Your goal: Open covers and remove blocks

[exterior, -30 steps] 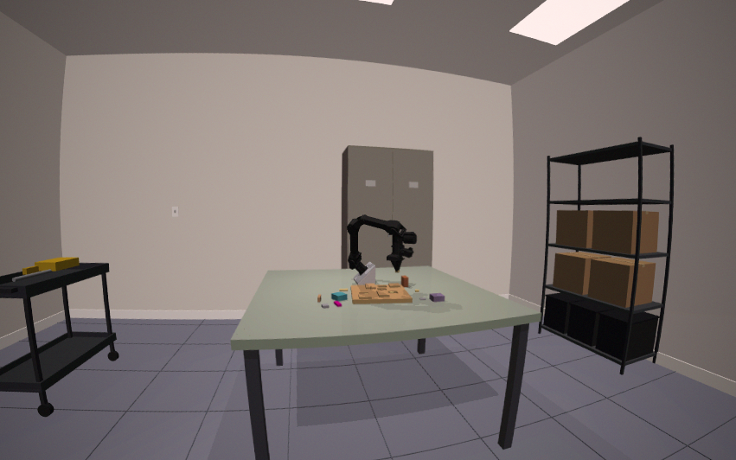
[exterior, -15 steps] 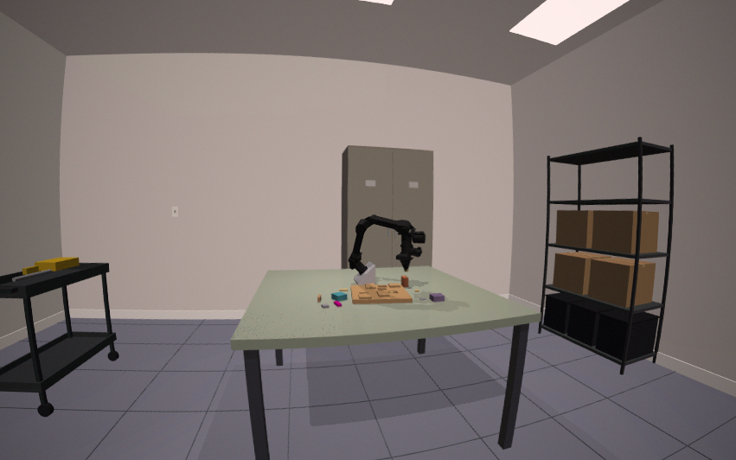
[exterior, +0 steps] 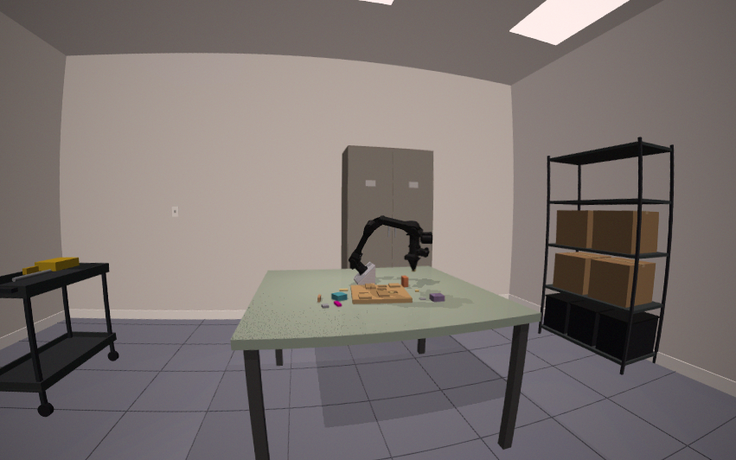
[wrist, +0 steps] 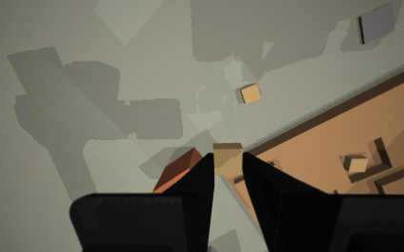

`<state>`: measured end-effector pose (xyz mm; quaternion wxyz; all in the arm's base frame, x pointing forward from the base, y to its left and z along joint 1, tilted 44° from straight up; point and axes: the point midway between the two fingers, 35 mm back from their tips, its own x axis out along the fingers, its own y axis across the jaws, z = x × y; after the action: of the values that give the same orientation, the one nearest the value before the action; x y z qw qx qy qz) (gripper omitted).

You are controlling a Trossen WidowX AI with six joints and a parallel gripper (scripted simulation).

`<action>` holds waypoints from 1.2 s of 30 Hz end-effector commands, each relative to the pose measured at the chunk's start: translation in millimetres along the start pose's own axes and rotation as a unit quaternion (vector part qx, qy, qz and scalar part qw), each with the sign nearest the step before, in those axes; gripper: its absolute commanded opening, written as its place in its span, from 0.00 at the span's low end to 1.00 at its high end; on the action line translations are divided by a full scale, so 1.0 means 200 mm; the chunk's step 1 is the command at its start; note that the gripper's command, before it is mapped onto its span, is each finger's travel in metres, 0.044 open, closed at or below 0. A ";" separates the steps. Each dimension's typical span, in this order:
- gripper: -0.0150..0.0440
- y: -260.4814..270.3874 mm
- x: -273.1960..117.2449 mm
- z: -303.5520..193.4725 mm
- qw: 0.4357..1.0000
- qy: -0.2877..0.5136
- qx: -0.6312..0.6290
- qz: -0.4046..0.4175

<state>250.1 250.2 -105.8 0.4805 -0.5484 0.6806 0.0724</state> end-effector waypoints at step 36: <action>0.39 0.05 0.28 0.04 1.000 0.003 0.001 0.000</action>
<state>249.6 225.5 -152.6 0.4817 -0.5455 0.6822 0.0701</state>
